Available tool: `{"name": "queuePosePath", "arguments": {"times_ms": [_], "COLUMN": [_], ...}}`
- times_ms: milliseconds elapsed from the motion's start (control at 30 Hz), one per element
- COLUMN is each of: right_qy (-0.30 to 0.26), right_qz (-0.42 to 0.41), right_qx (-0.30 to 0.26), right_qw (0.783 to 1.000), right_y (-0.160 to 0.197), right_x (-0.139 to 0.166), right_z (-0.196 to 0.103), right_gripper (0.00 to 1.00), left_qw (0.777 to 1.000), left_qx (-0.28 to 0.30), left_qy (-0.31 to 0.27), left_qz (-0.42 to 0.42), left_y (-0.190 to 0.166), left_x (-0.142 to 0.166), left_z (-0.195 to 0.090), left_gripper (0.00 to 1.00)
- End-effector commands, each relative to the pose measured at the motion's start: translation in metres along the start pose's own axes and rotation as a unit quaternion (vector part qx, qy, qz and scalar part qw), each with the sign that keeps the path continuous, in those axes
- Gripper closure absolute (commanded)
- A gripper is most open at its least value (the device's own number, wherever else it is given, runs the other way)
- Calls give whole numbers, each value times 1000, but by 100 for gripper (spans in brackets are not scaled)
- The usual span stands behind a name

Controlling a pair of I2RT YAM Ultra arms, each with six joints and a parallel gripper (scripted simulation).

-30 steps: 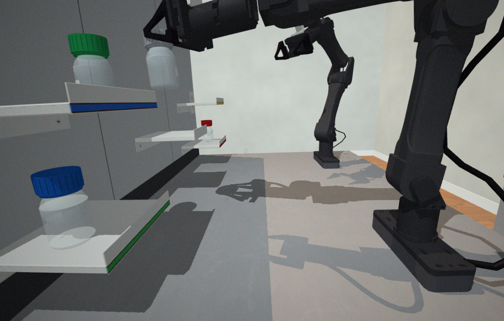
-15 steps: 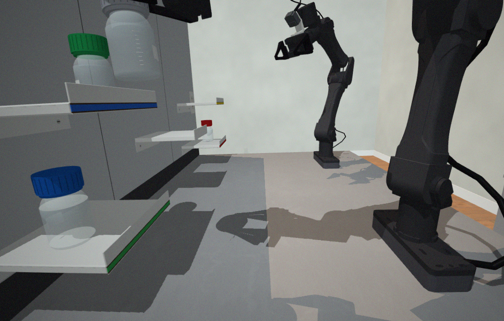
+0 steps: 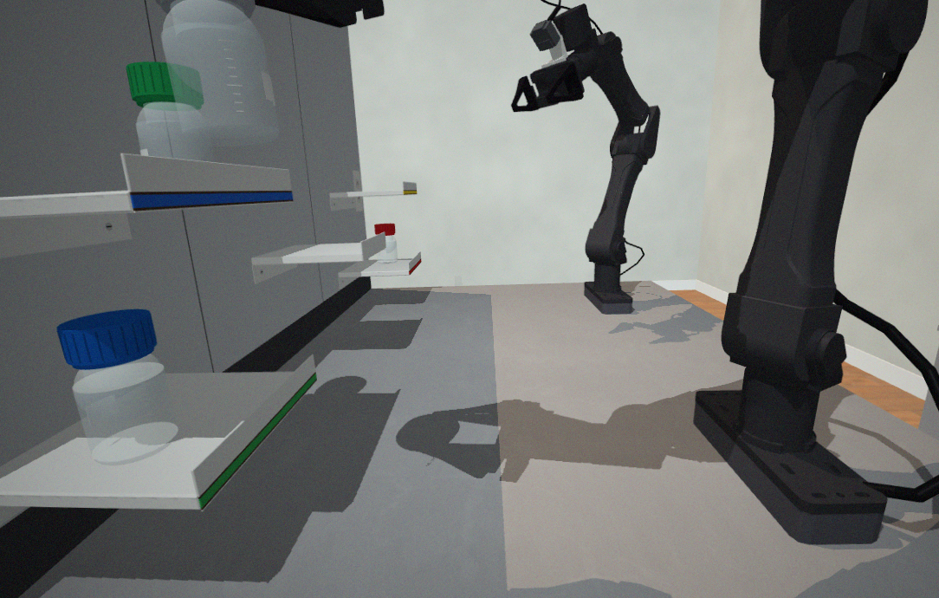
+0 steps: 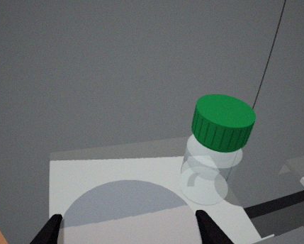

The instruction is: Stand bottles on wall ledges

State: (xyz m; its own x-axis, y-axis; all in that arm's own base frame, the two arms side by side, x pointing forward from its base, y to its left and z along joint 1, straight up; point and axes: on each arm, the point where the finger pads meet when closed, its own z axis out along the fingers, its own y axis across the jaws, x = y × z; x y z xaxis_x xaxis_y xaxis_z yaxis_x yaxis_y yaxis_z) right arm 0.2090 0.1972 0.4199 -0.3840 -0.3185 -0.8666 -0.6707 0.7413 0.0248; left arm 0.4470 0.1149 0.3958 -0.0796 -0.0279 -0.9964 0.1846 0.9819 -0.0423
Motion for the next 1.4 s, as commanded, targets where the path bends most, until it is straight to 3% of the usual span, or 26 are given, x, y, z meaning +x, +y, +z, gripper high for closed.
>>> {"name": "queuePosePath", "arguments": {"times_ms": [0,100,267,1000,1367], "right_qy": [2,2,2,2,2], "right_qz": [0,0,0,0,0], "right_qx": [-1,-1,-1,-1,-1], "right_qw": [1000,1000,1000,1000,1000], "right_y": [1,1,1,1,1], "right_x": [0,0,0,0,0], "right_z": [-3,-3,-3,-3,-3], "right_gripper": [11,11,11,11,11], "left_qw": [997,992,986,988,987], "left_qx": [-68,-121,-158,-150,-153], "left_qy": [-38,-35,-42,-43,-51], "left_qz": [18,8,5,8,10], "left_y": [1,0,-9,-20,-19], "left_x": [-35,-29,-35,-30,-58], "left_z": [-10,-12,-13,-10,-15], "left_gripper": [51,51,51,51,51]}}
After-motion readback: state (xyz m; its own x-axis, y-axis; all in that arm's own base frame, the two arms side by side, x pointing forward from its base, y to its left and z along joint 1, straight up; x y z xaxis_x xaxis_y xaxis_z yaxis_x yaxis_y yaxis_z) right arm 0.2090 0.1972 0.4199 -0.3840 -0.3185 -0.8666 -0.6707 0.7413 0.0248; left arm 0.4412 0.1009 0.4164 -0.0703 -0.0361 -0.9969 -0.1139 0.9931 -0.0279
